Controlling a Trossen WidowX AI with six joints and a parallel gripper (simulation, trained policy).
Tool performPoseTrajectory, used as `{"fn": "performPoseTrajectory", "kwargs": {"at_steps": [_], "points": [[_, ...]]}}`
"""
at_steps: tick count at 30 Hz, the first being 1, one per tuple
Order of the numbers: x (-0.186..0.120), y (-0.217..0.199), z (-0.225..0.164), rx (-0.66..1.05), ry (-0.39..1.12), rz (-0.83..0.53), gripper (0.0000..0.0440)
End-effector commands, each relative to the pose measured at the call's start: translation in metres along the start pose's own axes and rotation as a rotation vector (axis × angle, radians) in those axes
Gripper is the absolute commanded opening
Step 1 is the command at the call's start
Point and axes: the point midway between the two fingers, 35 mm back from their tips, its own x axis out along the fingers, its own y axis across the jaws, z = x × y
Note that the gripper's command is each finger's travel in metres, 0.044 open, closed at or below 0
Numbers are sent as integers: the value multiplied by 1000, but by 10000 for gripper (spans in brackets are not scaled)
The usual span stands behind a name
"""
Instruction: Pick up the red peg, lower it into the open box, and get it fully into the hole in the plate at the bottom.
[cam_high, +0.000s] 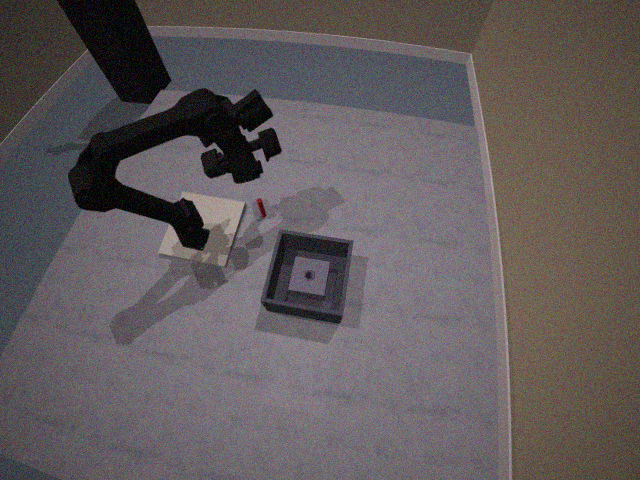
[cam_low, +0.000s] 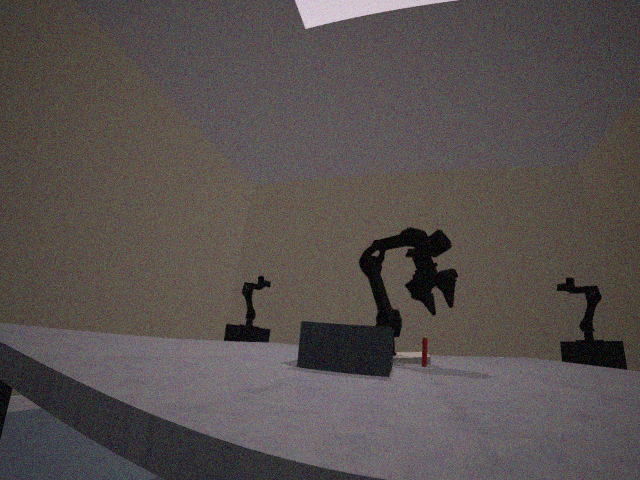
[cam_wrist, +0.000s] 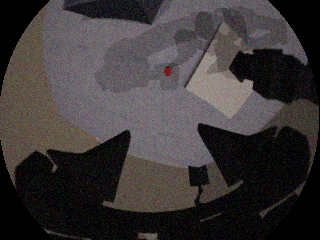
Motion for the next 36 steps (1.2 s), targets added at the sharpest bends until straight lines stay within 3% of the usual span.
{"fn": "performPoseTrajectory", "kwargs": {"at_steps": [1,13,31,33,36], "points": [[5,0,20,-63,-80,-49,440],[34,-5,48,-185,-168,-163,440],[110,-10,77,-300,-265,-202,439],[116,-12,80,-309,-272,-209,423],[125,-16,83,-316,-277,-227,353]]}}
